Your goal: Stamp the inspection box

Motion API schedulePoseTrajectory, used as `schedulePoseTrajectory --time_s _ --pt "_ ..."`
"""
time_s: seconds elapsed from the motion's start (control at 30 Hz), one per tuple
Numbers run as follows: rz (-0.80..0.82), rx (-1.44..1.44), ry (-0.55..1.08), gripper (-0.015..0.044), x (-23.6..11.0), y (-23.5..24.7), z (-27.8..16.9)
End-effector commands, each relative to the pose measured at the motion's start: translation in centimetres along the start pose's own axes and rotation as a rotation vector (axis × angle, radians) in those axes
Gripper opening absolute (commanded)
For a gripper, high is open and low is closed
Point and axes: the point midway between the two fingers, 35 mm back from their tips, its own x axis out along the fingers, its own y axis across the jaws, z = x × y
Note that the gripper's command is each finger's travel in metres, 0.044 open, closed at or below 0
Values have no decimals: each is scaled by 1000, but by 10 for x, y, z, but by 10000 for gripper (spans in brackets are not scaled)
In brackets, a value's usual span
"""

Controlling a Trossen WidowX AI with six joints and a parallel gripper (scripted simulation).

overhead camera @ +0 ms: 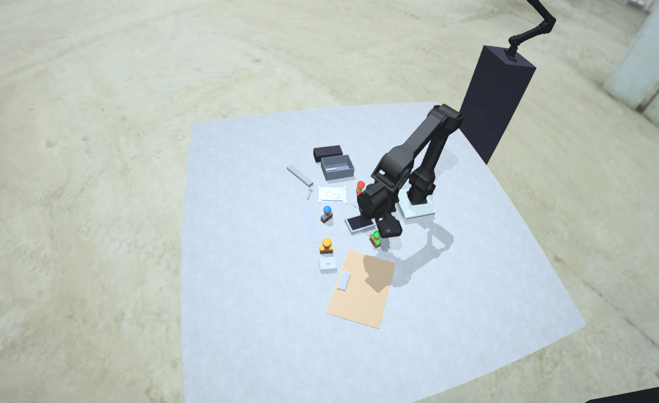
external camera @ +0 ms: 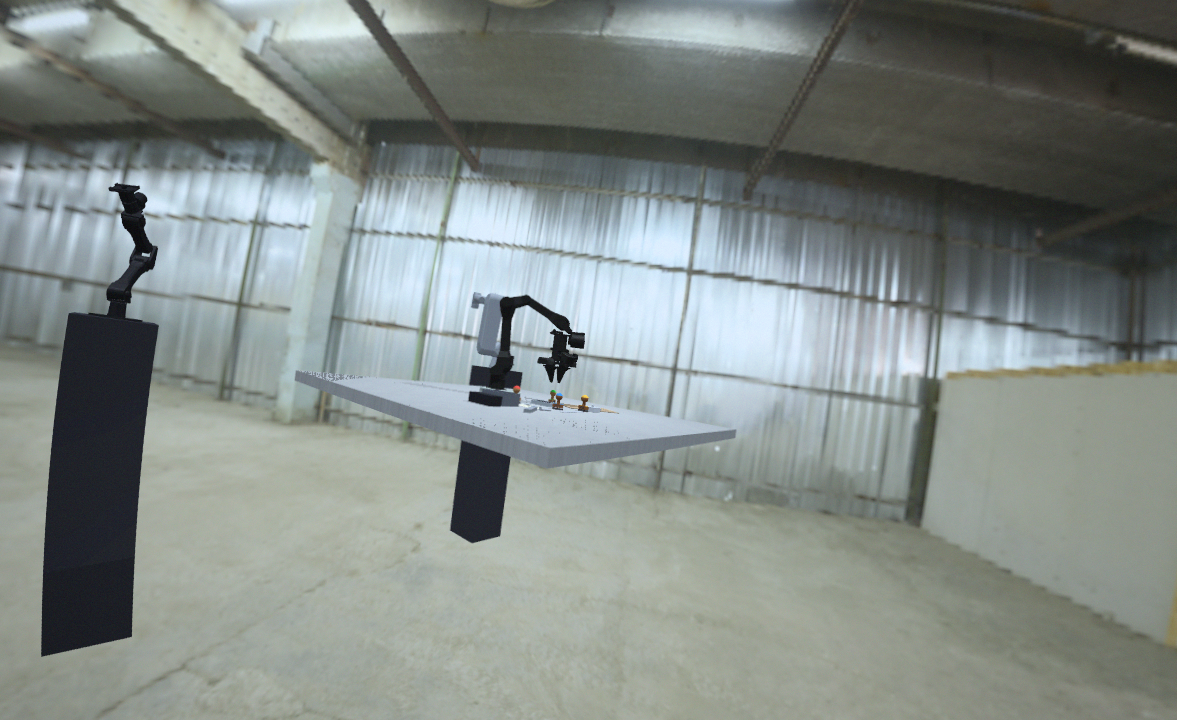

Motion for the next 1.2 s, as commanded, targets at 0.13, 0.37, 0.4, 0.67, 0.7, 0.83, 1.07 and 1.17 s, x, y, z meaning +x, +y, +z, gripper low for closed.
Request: schedulePoseTrajectory --time_s 0.13,0.37,0.4,0.67,0.7,0.83,1.07,1.17 --pt "-32 -72 1 210 2 2 -6" --pt "-32 -72 1 210 11 3 -5" --pt "-32 -72 1 210 13 3 -4" --pt "-32 -72 1 210 26 3 -4" --pt "-32 -72 1 210 27 3 -3" --pt "-32 -72 1 210 34 3 -3" --pt "-32 -72 1 210 46 3 -3" --pt "-32 -72 1 210 51 3 -3"
